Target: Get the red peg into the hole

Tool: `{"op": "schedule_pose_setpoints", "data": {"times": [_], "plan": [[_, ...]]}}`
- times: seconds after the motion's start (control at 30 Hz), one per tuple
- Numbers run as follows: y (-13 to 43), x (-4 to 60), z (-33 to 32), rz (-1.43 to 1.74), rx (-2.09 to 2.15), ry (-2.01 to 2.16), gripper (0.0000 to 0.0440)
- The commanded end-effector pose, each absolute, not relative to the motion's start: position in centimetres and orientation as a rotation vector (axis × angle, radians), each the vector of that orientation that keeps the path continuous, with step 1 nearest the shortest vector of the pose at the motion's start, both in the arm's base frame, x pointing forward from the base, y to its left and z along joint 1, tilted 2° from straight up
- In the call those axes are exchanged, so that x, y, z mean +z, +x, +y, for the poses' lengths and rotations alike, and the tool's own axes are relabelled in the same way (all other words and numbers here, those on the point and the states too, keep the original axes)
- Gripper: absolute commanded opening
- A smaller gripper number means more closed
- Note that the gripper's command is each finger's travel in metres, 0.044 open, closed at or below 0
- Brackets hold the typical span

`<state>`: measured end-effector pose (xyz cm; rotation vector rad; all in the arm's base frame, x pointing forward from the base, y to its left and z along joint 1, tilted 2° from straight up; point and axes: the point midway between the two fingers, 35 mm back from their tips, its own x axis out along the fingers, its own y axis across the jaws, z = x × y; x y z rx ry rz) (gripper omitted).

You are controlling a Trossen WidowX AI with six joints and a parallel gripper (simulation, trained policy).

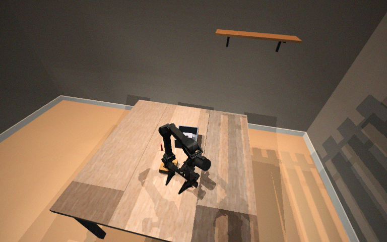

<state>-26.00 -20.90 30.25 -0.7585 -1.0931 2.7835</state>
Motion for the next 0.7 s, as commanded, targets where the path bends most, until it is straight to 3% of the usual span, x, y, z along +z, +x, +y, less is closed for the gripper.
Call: {"op": "schedule_pose_setpoints", "data": {"times": [0.0, 0.07, 0.67], "plan": [[-25.7, 30.1, -21.1, -1.108, 2.793, -0.765, 0.0417], [-24.8, 29.7, -21.9, -1.150, 2.820, -0.779, 0.0439], [-7.4, 23.7, -29.0, -1.543, 3.209, -0.906, 0.0440]]}}
